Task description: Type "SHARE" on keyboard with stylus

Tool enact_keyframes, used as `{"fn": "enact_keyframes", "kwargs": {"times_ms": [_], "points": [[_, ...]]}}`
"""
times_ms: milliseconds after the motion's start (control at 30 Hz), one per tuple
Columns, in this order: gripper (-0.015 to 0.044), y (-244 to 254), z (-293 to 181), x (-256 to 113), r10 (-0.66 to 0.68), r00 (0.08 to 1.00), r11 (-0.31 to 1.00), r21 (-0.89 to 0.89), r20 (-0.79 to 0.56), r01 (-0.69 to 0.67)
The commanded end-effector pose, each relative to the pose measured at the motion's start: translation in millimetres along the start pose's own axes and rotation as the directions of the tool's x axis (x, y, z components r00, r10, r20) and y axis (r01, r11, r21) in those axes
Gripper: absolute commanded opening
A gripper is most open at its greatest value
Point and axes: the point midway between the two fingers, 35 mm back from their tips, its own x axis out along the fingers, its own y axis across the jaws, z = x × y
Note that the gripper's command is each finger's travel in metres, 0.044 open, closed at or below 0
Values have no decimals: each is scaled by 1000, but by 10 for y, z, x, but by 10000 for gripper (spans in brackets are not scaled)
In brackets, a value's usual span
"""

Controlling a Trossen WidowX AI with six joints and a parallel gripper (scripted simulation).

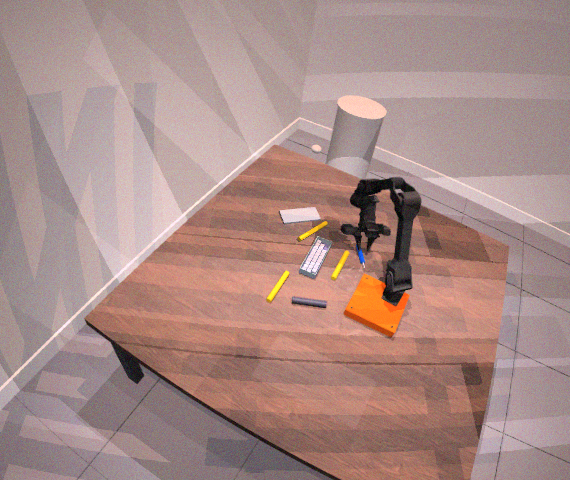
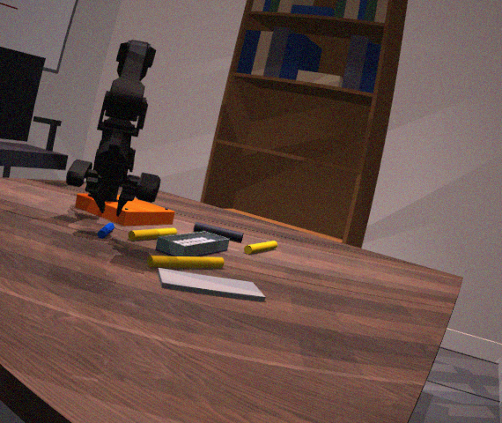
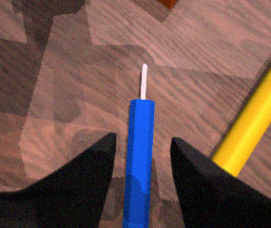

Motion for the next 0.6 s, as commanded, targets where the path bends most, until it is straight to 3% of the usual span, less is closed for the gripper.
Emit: {"fn": "enact_keyframes", "kwargs": {"times_ms": [0,567], "points": [[150,0,-12,43,-2,1000,1000,-3,7,2],[150,4,-59,128,-2,1000,1000,-3,7,2]]}}
